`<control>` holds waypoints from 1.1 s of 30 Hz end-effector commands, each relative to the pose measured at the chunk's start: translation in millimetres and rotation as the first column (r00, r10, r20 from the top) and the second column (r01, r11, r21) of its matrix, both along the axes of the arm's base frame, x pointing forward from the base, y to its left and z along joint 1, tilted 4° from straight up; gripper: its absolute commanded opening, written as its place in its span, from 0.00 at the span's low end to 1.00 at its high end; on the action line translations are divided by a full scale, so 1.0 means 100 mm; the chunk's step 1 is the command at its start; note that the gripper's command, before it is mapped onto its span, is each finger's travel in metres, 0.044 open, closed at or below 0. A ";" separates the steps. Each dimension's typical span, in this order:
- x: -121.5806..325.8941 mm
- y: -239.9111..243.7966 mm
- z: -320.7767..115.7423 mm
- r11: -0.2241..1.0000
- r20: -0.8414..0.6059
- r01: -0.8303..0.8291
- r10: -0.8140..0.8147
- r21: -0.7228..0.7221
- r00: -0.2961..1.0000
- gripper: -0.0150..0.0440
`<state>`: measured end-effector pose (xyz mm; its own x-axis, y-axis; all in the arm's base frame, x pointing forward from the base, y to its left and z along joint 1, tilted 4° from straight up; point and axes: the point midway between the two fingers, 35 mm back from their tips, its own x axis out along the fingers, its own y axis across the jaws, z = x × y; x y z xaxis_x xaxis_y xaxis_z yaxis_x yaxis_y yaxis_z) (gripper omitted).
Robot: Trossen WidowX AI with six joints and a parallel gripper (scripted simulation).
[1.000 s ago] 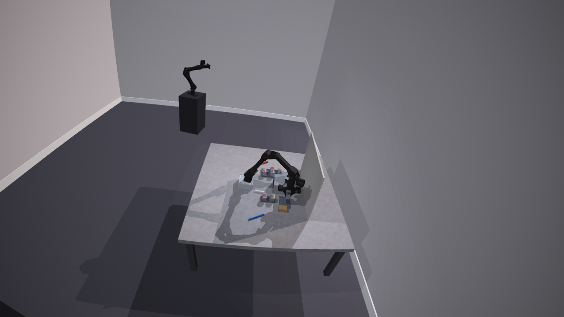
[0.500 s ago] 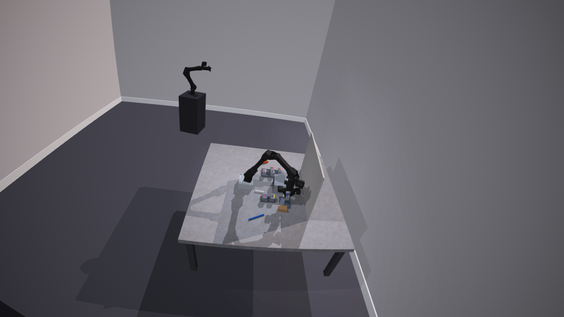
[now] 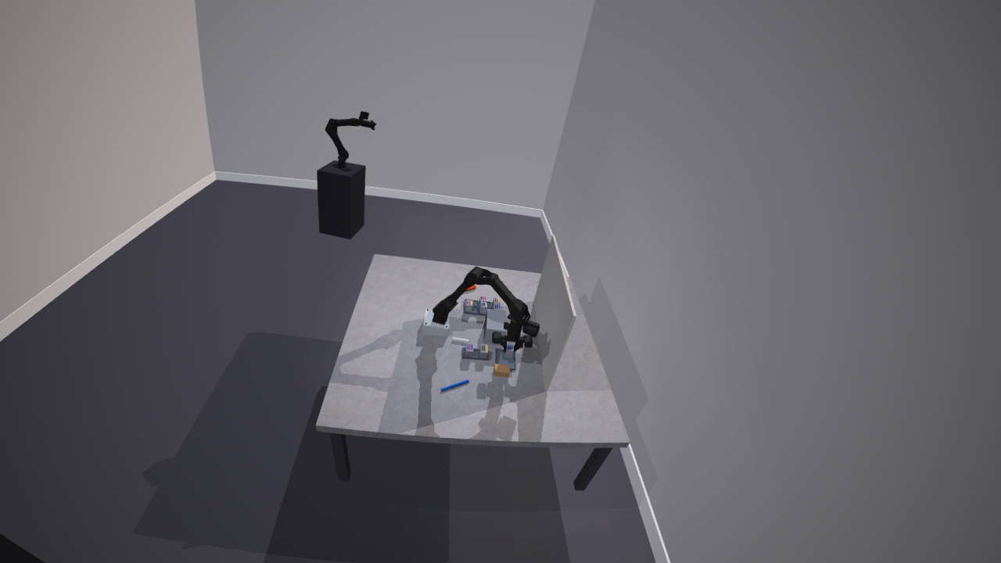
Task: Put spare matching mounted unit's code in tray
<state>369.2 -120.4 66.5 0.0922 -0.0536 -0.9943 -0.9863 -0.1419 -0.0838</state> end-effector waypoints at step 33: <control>-0.03 0.01 -0.31 1.000 -0.001 -0.003 0.003 0.004 1.000 0.25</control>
<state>366.6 -120.1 38.6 0.0917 -0.0535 -0.9944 -0.9864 -0.1419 -0.0833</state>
